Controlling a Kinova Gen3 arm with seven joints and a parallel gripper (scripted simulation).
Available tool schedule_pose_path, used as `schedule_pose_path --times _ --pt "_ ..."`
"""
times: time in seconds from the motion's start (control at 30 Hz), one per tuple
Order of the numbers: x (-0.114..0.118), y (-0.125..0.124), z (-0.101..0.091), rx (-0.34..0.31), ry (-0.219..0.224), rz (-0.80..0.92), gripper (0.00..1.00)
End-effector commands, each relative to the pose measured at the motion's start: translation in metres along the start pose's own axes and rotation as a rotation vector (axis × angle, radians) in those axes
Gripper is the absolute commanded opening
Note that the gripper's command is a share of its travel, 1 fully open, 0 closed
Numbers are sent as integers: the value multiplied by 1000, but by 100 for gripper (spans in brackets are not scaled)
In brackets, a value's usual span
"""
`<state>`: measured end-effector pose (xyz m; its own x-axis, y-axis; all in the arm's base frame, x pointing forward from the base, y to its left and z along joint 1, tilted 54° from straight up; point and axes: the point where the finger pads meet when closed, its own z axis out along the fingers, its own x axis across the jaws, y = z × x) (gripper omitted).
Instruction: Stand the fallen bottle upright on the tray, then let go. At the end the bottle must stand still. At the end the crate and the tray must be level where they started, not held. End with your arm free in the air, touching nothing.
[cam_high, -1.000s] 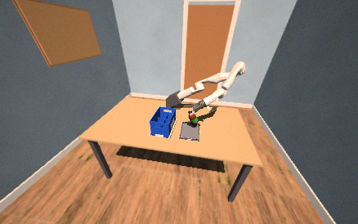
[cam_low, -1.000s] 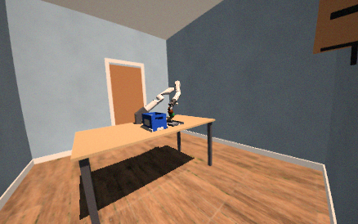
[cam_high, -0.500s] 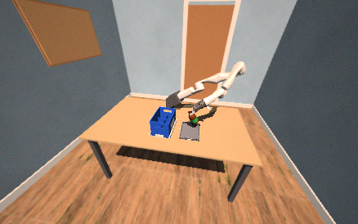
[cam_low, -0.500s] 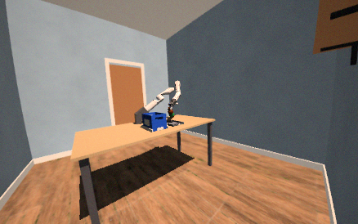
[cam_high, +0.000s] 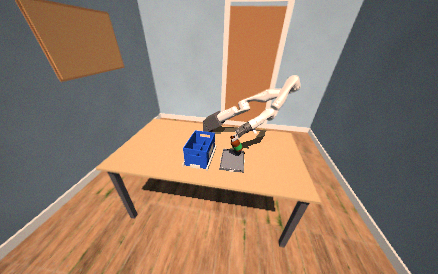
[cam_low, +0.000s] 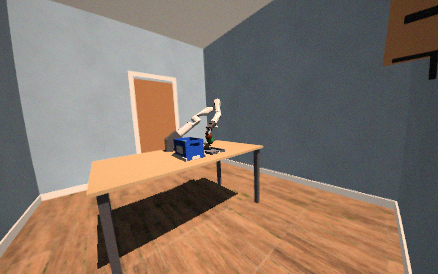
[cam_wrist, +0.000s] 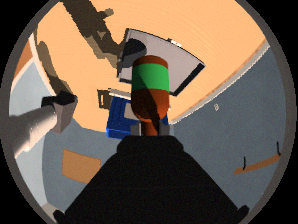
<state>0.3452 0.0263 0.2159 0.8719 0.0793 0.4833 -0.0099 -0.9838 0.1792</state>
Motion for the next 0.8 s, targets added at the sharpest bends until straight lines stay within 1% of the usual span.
schedule_pose_path --times 0.0,0.43,0.77 --pt "0 0 0 -1 0 1 0" --pt "1 0 -1 -13 2 1 0" --pt "2 0 -3 -66 6 2 0"
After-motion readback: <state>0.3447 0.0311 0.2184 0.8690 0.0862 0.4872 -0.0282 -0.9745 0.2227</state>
